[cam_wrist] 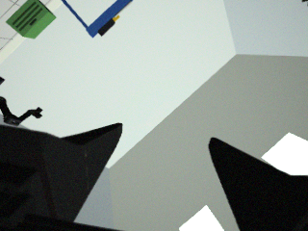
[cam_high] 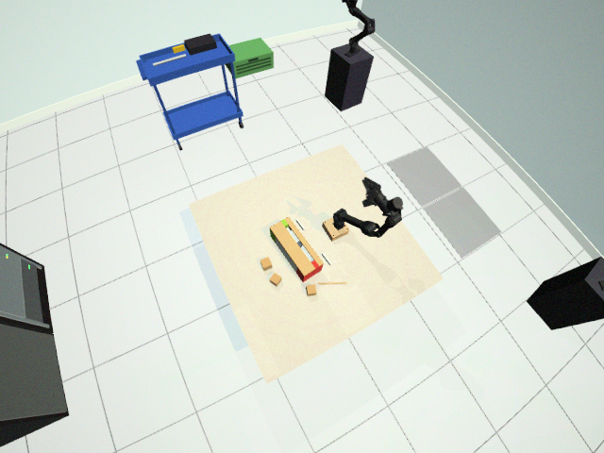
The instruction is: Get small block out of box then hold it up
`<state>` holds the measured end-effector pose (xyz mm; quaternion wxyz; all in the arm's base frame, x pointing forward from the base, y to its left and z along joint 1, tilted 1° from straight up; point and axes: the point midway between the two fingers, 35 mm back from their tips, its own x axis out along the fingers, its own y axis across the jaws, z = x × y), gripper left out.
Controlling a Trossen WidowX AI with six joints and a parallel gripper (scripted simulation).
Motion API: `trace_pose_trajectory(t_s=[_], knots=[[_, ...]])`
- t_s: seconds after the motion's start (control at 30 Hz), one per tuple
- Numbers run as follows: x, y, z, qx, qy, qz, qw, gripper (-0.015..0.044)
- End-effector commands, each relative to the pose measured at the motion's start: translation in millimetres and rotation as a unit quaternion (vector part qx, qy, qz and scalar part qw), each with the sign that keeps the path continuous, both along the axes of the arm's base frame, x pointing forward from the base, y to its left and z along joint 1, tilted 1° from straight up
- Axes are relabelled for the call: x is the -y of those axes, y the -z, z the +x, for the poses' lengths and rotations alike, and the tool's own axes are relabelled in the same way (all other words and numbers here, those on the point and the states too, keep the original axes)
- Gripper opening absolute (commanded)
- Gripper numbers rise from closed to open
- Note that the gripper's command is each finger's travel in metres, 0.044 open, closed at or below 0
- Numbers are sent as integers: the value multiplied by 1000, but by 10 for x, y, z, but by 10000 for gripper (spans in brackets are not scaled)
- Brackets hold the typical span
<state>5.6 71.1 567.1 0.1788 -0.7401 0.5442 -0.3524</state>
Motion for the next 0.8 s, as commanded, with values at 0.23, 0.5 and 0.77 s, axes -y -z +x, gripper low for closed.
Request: trace_pose_trajectory(t_s=[0.23, 0.5, 0.77], knots=[[790, 133, 134, 172, -120, 148, 966, 400], [1615, 492, 512, 353, -184, 351, 847, 400], [2086, 922, 941, 470, -164, 500, 709, 400]])
